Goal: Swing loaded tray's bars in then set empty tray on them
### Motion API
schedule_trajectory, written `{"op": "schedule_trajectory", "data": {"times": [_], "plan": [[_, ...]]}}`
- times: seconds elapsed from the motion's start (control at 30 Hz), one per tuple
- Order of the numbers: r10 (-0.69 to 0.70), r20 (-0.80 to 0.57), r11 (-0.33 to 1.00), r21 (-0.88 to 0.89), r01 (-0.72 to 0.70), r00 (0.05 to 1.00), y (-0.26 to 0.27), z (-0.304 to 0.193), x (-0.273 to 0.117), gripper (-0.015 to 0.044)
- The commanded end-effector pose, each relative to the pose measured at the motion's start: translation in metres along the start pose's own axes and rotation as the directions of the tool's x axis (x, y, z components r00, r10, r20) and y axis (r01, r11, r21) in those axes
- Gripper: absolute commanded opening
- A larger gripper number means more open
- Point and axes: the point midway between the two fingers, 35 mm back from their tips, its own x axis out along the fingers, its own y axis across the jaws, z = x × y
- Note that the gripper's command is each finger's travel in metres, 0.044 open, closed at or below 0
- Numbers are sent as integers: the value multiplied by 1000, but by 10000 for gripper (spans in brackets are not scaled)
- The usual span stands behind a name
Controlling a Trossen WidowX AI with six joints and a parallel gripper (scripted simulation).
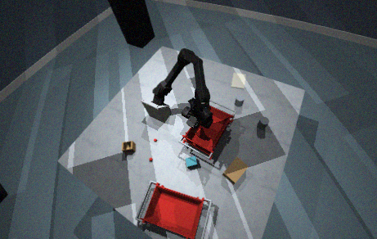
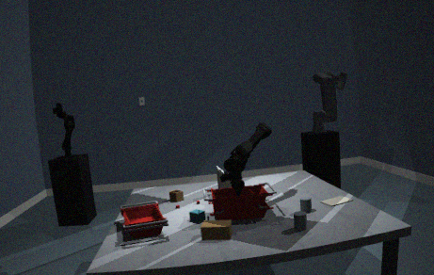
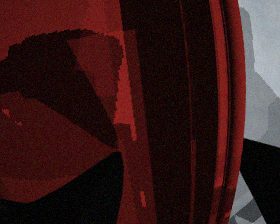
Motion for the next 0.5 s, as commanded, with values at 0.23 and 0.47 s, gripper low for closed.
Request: {"op": "schedule_trajectory", "data": {"times": [0.23, 0.47], "plan": [[0, 0, 1000, 0, 0, 1000, 0, 0, 0, 440], [0, 2, 1000, 1, 0, 1000, 1, 1, -6, 440]]}}
